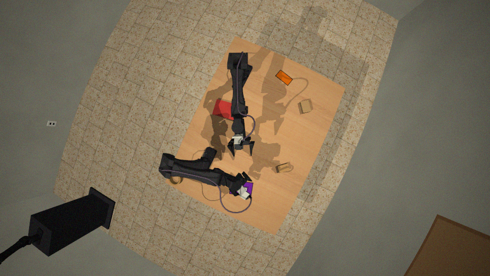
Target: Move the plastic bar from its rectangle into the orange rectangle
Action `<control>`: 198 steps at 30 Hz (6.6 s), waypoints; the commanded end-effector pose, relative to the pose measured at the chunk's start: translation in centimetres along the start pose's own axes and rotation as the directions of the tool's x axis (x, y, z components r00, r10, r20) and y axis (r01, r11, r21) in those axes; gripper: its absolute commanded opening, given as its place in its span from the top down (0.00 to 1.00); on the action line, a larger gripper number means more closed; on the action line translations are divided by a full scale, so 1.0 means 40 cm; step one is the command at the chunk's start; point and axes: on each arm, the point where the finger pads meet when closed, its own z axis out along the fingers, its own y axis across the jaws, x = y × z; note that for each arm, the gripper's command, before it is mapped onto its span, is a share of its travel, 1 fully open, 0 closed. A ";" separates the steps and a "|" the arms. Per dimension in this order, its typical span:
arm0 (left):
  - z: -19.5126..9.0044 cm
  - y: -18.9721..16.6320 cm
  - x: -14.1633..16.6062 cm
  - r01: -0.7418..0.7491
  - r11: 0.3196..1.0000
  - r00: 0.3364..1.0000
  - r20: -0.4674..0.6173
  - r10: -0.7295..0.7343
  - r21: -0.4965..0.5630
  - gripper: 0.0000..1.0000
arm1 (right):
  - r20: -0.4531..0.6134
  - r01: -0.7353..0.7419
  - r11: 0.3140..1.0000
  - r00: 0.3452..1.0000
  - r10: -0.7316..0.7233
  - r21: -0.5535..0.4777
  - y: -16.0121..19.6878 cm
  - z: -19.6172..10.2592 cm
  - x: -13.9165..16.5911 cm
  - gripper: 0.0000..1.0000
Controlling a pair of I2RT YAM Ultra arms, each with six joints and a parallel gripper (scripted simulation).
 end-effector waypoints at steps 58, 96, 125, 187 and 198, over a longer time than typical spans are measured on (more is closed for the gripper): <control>-0.001 -0.003 -0.070 -0.014 0.999 0.998 0.064 0.012 0.031 0.00 | 0.004 0.405 0.899 0.912 -0.410 -0.169 -0.211 0.142 0.174 0.47; -0.001 -0.003 -0.070 -0.014 0.999 0.998 0.064 0.012 0.031 0.00 | -0.050 0.353 0.874 0.919 -0.390 -0.333 -0.233 0.202 0.276 0.47; -0.001 -0.003 -0.070 -0.014 0.999 0.998 0.064 0.012 0.031 0.00 | -0.051 0.348 0.873 0.920 -0.387 -0.342 -0.218 0.233 0.285 0.64; -0.655 0.175 0.156 0.040 0.983 0.992 -0.114 -0.061 -0.179 0.00 | -0.048 0.352 0.874 0.920 -0.388 -0.334 -0.220 0.107 0.157 0.75; -0.774 0.177 0.218 0.060 0.969 0.998 -0.019 -0.067 -0.241 0.00 | -0.089 0.264 0.935 0.952 -0.292 -0.236 -0.145 0.099 0.164 0.75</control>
